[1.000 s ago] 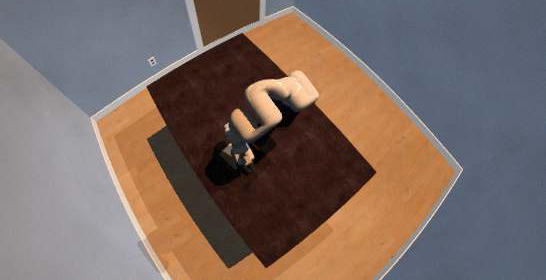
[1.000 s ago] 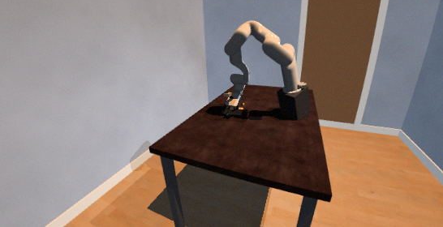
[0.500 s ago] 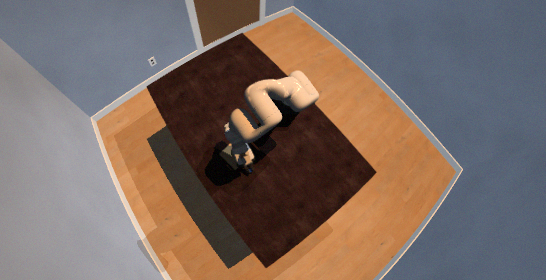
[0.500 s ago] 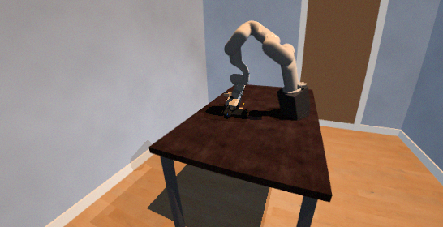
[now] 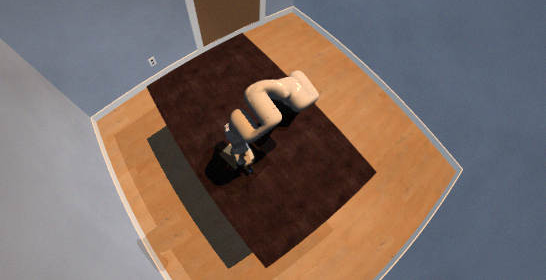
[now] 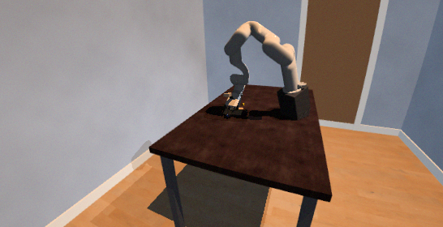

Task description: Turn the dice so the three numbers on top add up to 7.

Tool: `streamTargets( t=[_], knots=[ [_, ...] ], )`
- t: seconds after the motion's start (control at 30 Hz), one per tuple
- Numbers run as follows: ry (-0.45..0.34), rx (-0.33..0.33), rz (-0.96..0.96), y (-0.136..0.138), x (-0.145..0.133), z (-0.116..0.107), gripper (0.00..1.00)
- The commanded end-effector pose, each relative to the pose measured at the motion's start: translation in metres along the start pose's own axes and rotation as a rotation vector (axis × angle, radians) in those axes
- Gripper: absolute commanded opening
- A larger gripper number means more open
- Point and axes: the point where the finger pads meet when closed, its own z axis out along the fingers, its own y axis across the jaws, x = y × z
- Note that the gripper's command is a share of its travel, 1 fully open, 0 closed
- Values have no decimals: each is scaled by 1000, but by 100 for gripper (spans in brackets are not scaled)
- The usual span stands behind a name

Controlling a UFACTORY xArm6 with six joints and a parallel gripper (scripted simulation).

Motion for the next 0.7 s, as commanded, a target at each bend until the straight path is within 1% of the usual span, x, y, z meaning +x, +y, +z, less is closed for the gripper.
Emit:
streamTargets(
  t=[0.0,0.67],
  knots=[
    [0,-1,-2,1,-1,1,11],
    [0,-1,-2,1,-8,7,11]
  ],
)
